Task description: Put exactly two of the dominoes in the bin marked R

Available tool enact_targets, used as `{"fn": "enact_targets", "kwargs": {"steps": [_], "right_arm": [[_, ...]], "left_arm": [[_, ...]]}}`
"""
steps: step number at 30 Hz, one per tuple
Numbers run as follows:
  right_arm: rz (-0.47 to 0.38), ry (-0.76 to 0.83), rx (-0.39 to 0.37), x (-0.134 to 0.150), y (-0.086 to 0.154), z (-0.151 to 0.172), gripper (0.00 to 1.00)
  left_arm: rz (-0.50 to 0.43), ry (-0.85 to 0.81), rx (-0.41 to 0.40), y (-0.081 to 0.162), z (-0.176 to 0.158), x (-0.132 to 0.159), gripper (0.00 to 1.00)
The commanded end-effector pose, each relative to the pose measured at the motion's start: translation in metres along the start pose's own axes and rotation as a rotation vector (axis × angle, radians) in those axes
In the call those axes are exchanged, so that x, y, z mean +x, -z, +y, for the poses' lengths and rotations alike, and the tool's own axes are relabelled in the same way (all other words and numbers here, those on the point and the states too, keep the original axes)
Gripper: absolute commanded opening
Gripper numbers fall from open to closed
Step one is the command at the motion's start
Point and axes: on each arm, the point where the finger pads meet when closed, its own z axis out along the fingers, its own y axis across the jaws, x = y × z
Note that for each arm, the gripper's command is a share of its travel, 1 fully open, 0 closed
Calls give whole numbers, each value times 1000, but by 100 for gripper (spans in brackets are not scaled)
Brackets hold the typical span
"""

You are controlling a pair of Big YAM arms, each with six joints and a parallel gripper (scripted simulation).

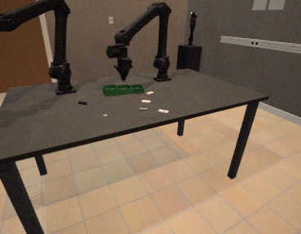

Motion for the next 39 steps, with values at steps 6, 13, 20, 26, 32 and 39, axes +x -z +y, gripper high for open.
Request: {"fn": "enact_targets", "kwargs": {"steps": [6,13,20,26,32,39], "right_arm": [[8,-11,5,3,-3,-6,100],[8,-11,5,3,-3,-6,100],[8,-11,5,3,-3,-6,100],[8,-11,5,3,-3,-6,100],[8,-11,5,3,-3,-6,100],[8,-11,5,3,-3,-6,100]], "left_arm": [[-5,-1,9,13,18,-5,9],[-18,-1,28,12,47,-9,9],[-19,-1,26,11,82,-10,9],[-25,-23,35,14,68,-10,9],[-18,-1,25,14,73,-11,9],[-18,-1,25,14,73,-11,9]]}}
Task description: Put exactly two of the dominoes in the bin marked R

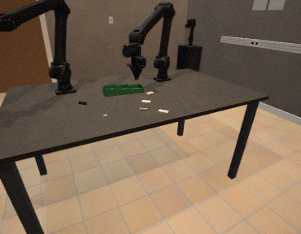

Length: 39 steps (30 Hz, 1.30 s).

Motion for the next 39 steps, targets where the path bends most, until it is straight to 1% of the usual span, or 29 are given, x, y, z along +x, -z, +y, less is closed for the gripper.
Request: {"fn": "enact_targets", "kwargs": {"steps": [1,4,5,6,7,8,16,18,31,35,36,39], "right_arm": [[8,-11,5,3,-3,-6,100],[8,-11,5,3,-3,-6,100],[8,-11,5,3,-3,-6,100],[8,-11,5,3,-3,-6,100],[8,-11,5,3,-3,-6,100],[8,-11,5,3,-3,-6,100],[8,-11,5,3,-3,-6,100],[8,-11,5,3,-3,-6,100],[8,-11,5,3,-3,-6,100],[8,-11,5,3,-3,-6,100],[8,-11,5,3,-3,-6,100],[8,-11,5,3,-3,-6,100]], "left_arm": [[-20,-10,29,10,-11,-6,9],[-20,-10,29,9,-11,-6,9],[-12,-32,17,0,-11,-1,9],[-11,-32,16,0,-11,-1,9],[-20,-10,29,9,-12,-6,9],[-2,-28,3,-8,-5,1,9],[-2,-23,3,-30,-4,1,9],[-2,-23,3,-30,-4,1,9],[-2,-23,2,-65,-4,1,9],[-2,-23,2,-66,-4,1,9],[-26,-23,37,-53,-21,-10,9],[-32,-23,47,-49,-25,-12,9]]}}
